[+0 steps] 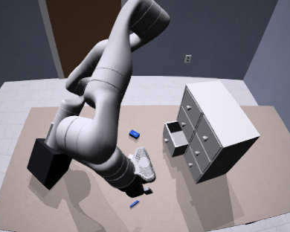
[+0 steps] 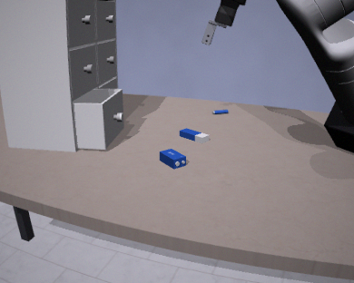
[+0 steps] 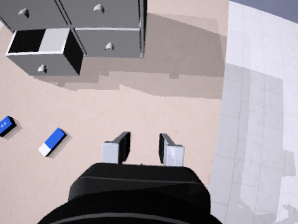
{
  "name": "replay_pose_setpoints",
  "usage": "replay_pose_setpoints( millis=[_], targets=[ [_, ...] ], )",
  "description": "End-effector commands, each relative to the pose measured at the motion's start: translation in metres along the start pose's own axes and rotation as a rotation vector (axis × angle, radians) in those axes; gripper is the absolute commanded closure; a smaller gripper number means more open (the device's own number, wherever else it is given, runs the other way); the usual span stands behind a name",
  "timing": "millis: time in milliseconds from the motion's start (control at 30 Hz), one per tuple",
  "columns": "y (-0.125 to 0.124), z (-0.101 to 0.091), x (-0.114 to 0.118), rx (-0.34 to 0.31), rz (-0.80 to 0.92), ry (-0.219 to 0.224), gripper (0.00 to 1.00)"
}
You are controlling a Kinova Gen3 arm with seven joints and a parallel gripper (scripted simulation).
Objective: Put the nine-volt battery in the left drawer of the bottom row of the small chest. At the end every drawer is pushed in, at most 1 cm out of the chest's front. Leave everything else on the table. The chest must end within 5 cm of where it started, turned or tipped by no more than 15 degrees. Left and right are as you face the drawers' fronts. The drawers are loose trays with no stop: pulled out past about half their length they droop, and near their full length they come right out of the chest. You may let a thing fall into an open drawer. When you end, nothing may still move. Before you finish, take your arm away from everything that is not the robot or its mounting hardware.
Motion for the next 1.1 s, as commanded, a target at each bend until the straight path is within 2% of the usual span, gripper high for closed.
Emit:
replay_pose_setpoints(
  millis=[0,367,733,1067],
  targets=[
    [-0.007,-0.005,0.001,-0.065,-0.011,-0.002,0.33],
    [-0.009,-0.018,0.001,-0.227,-0.013,-0.017,0.33],
    [-0.010,-0.023,0.001,-0.290,-0.012,-0.022,0.33],
    [-0.009,-0.023,0.000,-0.302,-0.009,-0.025,0.33]
  ],
)
Point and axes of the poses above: the point where the finger pads meet when closed, its own z axis out along the fingers, its own x axis across the jaws, y = z × x, the point moved 5 cm from there along -z, back along the fingers, and after that the axes turned 4 degrees about -z, right-handed, at the moved point
